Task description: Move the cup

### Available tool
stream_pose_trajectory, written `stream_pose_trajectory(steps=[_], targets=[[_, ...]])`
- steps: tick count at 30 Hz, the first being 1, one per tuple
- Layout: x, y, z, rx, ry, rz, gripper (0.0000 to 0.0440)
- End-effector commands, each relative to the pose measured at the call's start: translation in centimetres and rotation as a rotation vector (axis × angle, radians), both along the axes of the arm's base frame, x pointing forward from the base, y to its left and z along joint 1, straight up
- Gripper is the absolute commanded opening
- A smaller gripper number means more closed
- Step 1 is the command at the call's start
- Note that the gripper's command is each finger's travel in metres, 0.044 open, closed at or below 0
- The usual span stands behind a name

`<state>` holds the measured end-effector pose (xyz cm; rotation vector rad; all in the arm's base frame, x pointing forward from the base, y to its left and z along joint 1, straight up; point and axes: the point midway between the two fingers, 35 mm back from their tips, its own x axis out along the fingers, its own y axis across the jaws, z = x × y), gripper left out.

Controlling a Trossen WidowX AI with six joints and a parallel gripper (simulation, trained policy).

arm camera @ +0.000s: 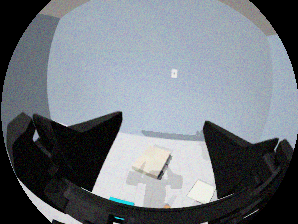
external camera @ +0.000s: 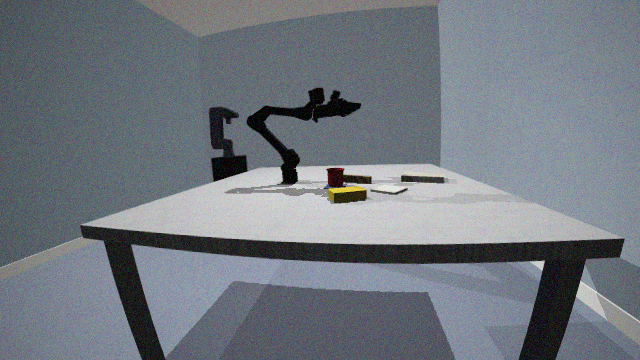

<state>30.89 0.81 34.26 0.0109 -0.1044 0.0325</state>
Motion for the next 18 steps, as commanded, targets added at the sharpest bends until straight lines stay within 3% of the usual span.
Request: stream_pose_trajectory(steps=[1,11,18], targets=[[0.0,0.0,-0.1,0.002,0.008,-0.003,0.0374],[0.1,0.2,-1.8,0.045,0.134,-0.010,0.0116],[0.3,0.8,-2.7,0.089,0.243,0.003,0.0090]])
